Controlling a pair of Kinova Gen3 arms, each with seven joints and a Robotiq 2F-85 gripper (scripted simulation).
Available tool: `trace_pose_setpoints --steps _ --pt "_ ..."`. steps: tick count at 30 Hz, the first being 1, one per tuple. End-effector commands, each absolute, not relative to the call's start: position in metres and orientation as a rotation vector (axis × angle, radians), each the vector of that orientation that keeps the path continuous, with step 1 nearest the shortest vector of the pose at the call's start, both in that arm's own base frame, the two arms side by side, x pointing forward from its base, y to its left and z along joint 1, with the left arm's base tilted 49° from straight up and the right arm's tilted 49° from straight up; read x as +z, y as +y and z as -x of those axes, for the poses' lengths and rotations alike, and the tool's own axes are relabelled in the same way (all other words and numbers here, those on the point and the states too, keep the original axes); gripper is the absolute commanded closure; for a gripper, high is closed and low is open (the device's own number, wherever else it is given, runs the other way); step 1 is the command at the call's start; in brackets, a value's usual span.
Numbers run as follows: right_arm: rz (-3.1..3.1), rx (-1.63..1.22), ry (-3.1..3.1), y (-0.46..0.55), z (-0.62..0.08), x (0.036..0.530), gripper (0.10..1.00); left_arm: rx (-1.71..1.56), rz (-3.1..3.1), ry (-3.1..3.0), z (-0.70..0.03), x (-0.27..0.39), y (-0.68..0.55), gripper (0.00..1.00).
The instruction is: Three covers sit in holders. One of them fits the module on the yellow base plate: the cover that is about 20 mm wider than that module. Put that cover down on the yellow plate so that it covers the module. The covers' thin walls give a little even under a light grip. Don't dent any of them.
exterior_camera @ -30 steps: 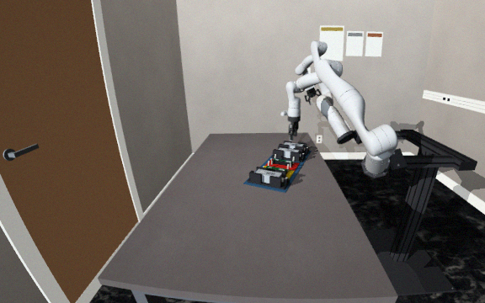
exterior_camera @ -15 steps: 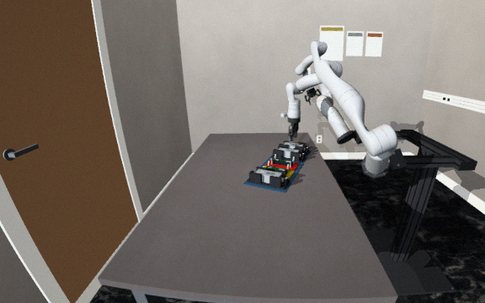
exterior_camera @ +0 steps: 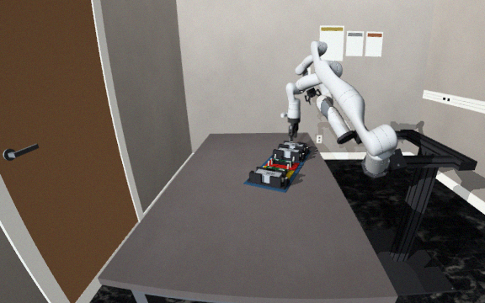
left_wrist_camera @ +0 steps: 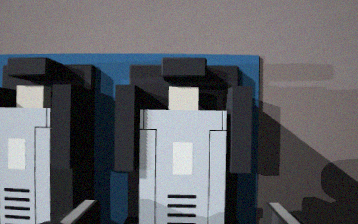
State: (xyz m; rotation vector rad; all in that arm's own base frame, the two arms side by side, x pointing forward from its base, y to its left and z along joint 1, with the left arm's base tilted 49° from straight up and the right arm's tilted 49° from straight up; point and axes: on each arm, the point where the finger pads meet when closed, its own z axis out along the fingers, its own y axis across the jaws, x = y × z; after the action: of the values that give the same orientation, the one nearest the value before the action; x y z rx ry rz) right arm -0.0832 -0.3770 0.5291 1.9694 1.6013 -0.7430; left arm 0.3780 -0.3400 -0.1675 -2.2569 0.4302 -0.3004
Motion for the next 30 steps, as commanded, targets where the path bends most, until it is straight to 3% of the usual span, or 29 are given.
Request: trace_pose_setpoints --steps 1,30 --pt "-1.969 -0.743 1.600 -0.3768 0.0835 0.5296 0.100 -0.298 2.258 0.433 -0.3769 -0.1694 -0.3384 0.002" --pt "-1.969 -0.743 1.600 -0.3768 0.0835 0.5296 0.100 -0.301 2.259 0.432 -0.3808 -0.1735 -0.3349 0.002"
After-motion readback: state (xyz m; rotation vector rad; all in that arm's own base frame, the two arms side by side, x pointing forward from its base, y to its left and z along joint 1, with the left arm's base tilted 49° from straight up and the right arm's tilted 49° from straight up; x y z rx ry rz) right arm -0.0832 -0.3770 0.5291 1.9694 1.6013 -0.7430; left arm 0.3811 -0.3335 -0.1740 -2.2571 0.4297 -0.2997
